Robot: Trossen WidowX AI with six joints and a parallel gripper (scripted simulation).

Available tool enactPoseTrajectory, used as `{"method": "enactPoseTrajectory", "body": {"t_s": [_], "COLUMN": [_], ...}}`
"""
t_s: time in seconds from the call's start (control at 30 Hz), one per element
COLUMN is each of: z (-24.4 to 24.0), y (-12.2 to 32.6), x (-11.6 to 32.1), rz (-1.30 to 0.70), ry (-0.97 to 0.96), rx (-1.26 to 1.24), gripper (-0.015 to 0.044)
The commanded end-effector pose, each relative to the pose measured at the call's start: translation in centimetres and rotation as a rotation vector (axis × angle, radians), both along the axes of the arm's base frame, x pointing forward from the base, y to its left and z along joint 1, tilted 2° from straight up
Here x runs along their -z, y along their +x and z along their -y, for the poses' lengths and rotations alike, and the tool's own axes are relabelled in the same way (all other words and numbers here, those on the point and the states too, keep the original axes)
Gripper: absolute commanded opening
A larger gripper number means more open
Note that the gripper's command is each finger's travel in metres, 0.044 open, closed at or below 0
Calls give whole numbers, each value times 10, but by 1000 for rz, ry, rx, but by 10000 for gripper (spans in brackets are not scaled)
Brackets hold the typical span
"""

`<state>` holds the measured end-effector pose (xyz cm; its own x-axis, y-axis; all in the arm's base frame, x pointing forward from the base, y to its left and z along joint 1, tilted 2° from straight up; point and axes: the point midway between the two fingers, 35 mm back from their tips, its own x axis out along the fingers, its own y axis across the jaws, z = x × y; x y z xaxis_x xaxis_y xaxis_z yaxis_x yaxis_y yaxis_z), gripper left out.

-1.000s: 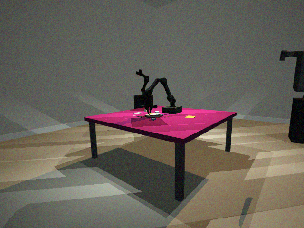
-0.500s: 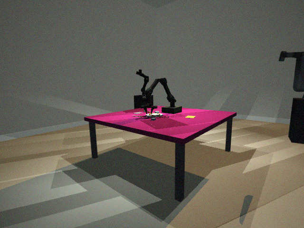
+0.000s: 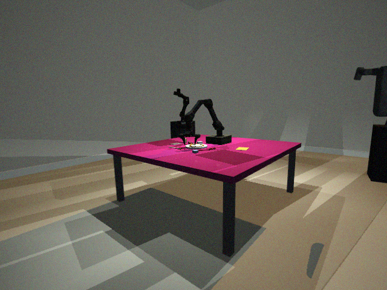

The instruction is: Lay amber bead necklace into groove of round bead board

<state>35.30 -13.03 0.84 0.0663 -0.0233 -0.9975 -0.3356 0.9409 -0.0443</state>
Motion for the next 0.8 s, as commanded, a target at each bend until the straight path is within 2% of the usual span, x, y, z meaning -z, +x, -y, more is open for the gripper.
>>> {"method": "enactPoseTrajectory", "body": {"t_s": [0.0, 0.43, 0.77], "z": [0, 0, 4], "y": [0, 0, -14], "x": [-1, -1, -32], "rz": [-1, -1, 0], "ry": [-2, -2, 2], "rx": [-5, -5, 61], "gripper": [440, 440, 177]}}
